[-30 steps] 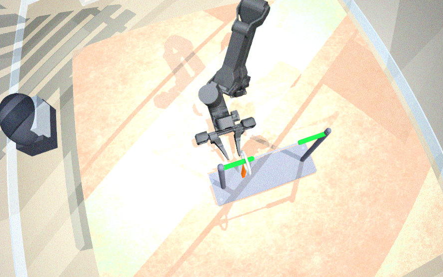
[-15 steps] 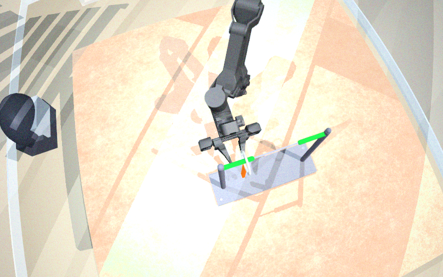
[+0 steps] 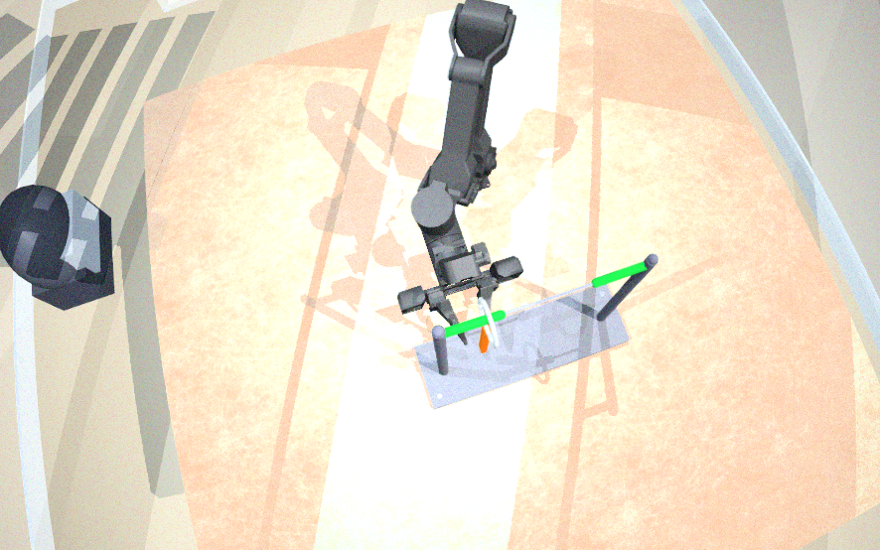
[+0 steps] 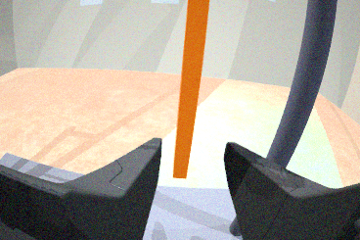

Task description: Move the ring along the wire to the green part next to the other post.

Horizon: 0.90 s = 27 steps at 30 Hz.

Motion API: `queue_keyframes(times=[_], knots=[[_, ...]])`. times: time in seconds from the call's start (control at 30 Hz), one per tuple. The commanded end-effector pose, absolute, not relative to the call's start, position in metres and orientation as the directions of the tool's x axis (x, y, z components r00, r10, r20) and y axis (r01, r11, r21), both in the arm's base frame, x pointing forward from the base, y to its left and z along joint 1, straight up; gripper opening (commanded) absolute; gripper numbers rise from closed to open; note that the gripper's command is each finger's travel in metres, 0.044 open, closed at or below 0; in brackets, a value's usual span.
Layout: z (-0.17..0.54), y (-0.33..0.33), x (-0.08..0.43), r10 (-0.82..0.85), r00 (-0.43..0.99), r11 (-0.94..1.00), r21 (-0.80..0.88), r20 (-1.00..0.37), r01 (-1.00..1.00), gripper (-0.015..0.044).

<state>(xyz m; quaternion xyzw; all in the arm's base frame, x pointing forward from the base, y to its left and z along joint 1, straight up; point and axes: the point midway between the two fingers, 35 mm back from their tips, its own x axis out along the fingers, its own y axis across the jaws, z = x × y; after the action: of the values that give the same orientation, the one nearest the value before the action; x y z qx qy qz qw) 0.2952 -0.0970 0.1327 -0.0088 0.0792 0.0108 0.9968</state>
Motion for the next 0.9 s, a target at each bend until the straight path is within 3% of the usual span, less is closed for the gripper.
queue_keyframes(times=[0.0,0.87], knots=[[0.131,-0.097,0.301,0.018,0.987,1.000,-0.012,-0.160,-0.020,0.0160],[0.122,-0.092,0.339,0.018,0.988,1.000,-0.010,-0.154,-0.020,0.0160]])
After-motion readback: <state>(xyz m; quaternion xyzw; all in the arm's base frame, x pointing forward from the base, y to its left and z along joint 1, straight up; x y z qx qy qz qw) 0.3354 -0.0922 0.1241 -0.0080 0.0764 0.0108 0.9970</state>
